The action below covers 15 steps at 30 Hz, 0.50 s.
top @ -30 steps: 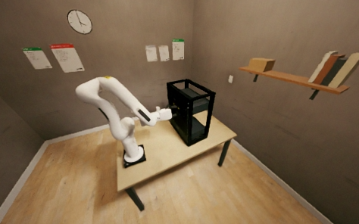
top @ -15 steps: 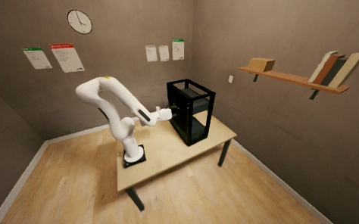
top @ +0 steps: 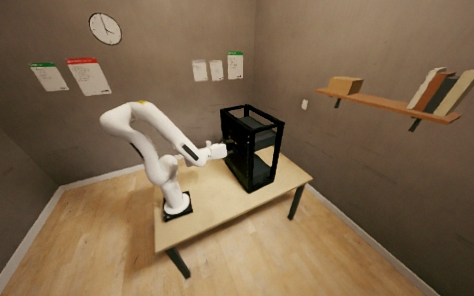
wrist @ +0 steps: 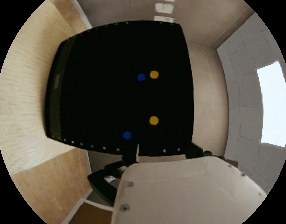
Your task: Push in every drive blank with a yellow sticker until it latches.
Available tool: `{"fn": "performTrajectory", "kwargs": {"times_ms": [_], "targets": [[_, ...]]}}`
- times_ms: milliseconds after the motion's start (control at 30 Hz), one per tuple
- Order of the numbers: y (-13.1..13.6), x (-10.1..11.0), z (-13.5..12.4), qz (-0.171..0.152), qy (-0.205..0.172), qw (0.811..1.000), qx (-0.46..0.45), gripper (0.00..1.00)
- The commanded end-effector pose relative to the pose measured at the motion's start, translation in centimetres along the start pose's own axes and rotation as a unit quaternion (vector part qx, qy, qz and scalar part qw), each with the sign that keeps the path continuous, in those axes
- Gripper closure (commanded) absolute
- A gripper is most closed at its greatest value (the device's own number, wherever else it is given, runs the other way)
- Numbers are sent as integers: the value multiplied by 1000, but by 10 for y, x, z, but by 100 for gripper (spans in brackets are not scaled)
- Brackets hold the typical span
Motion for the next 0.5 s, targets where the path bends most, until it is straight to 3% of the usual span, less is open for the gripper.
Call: {"fn": "performTrajectory", "kwargs": {"times_ms": [0, 133, 167, 467], "targets": [[1, 0, 0, -1, 0, 1000, 0, 0], [1, 0, 0, -1, 0, 1000, 0, 0], [1, 0, 0, -1, 0, 1000, 0, 100], [1, 0, 0, -1, 0, 1000, 0, 100]]}}
Point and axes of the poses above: the point where the finger pads meet when closed, its own x axis back along the fingers, its own y axis across the jaws, z = x × y, the point moved 5 cm from there along x, back along the fingers, and after that the axes turned 9 degrees about x, right-handed, at the moved point
